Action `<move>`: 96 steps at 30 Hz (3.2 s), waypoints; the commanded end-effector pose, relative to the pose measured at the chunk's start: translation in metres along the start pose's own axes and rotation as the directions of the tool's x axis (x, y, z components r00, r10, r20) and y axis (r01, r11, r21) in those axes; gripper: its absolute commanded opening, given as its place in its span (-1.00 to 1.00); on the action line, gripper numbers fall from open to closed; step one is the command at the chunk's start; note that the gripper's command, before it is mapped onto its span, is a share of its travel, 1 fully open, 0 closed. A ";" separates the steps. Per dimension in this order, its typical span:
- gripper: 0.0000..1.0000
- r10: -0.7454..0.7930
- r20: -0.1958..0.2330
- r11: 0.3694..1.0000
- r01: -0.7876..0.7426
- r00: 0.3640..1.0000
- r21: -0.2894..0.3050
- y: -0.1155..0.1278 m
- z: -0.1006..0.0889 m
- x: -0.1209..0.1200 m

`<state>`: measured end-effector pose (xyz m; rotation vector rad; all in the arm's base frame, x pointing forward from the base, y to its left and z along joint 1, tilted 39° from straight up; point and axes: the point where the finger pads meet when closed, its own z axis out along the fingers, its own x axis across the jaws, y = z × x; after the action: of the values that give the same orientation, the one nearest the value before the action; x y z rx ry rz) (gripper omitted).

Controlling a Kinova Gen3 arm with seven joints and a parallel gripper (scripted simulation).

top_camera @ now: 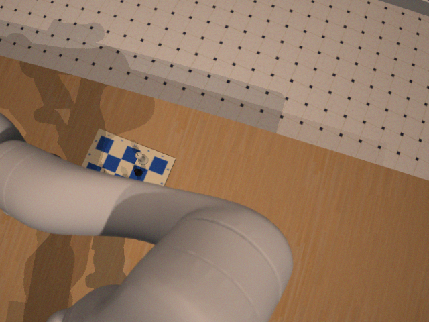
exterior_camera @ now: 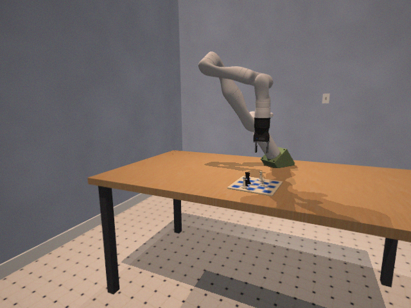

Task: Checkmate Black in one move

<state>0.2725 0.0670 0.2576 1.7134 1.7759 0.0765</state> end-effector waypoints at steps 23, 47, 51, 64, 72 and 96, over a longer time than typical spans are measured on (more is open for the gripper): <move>1.00 -0.011 -0.001 1.000 0.011 1.000 -0.001 0.000 0.000 0.000; 1.00 -0.224 -0.001 0.975 0.224 0.975 -0.002 -0.003 0.002 -0.005; 1.00 -0.279 0.000 0.960 0.279 0.960 -0.002 -0.003 0.003 -0.006; 1.00 -0.548 0.001 0.837 0.548 0.837 -0.003 -0.005 0.007 -0.012; 1.00 -0.692 0.001 0.722 0.692 0.722 -0.003 -0.005 0.009 -0.015; 1.00 -1.000 0.004 0.000 1.000 0.000 -0.001 0.000 0.019 -0.022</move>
<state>0.2797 0.0397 0.2527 0.0112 2.5508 -0.5578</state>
